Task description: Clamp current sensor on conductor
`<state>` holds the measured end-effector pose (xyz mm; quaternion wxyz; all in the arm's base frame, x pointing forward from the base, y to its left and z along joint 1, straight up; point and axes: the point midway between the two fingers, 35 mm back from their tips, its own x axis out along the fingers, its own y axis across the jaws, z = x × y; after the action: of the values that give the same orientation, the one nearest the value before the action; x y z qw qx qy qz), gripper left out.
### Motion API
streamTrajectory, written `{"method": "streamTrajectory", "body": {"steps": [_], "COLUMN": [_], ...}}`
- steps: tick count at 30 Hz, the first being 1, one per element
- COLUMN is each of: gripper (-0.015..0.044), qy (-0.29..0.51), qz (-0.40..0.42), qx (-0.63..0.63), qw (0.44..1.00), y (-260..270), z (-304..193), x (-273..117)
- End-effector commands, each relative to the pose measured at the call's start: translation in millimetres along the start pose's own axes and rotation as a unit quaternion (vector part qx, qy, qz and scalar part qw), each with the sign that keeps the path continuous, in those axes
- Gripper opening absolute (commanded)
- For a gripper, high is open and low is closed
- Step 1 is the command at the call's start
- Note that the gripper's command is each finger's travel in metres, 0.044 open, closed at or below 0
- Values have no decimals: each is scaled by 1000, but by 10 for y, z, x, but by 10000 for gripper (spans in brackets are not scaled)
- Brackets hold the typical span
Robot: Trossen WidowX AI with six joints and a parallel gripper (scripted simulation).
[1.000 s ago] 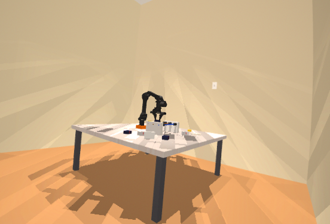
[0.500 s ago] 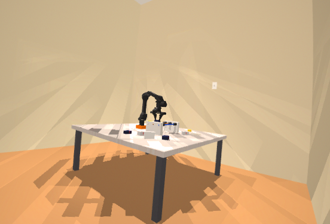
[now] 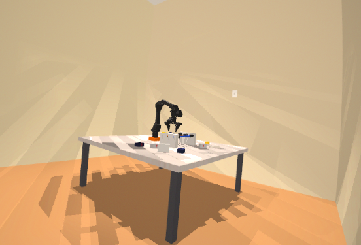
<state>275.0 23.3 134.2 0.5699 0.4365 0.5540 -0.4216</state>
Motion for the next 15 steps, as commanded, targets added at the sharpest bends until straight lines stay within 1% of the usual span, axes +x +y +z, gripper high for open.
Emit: {"method": "streamTrajectory", "body": {"steps": [1, 3, 6, 15], "gripper": [440, 440, 440, 440], "qy": [0, 0, 0, 0], "qz": [0, -1, -6, -6], "qx": [0, 0, 1, 1], "qw": [1000, 1000, 1000, 1000], "y": [0, 7, 4, 4], "z": [0, 7, 26, 27], "x": [-4, 98, 425, 502]}}
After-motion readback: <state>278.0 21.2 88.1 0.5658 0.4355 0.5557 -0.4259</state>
